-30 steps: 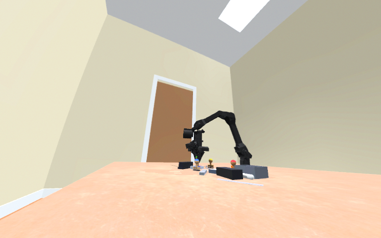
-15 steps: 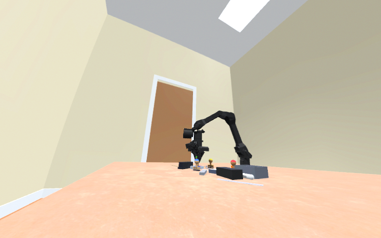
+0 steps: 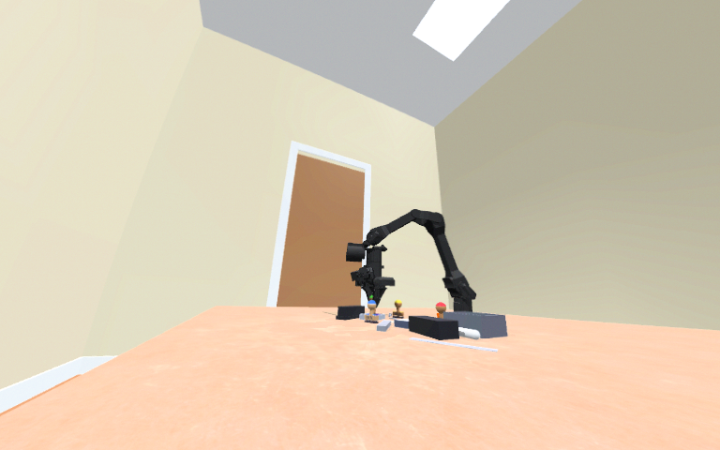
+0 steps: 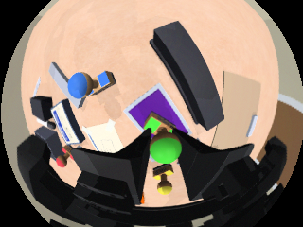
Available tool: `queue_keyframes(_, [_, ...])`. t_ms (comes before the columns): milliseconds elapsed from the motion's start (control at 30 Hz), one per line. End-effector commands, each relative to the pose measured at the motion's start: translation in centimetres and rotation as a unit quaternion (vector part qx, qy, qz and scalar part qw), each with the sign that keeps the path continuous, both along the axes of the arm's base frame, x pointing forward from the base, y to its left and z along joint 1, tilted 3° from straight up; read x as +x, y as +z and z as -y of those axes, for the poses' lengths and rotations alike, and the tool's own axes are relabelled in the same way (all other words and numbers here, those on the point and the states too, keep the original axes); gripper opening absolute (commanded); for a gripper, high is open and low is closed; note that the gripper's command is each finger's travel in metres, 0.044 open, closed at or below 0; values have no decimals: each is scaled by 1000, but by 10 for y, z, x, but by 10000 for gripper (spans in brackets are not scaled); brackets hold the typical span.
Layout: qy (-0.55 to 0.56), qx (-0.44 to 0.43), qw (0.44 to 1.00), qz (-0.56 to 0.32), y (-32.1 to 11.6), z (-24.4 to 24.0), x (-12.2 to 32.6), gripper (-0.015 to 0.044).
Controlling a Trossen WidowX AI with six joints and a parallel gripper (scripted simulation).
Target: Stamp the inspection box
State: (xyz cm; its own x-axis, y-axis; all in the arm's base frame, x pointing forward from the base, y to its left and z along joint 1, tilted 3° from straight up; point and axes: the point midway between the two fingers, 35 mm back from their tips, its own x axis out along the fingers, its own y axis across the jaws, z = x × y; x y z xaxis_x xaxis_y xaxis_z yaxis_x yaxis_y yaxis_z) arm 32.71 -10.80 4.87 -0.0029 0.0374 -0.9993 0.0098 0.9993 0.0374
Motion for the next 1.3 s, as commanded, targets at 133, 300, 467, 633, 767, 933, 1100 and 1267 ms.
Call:
queue_keyframes(133, [0,-1,1000,2,-1,0,1,0])
queue_keyframes(300, [0,-1,1000,2,1,0,1,0])
queue_keyframes(467, [0,-1,1000,2,4,0,1,0])
queue_keyframes(633, [0,-1,1000,2,6,0,1,0])
queue_keyframes(767, [0,-1,1000,2,8,1,1,0])
queue_keyframes(933, [0,-1,1000,2,11,1,1,0])
queue_keyframes(1100, [0,-1,1000,2,18,1,2,0])
queue_keyframes(1267, [0,-1,1000,2,26,2,2,0])
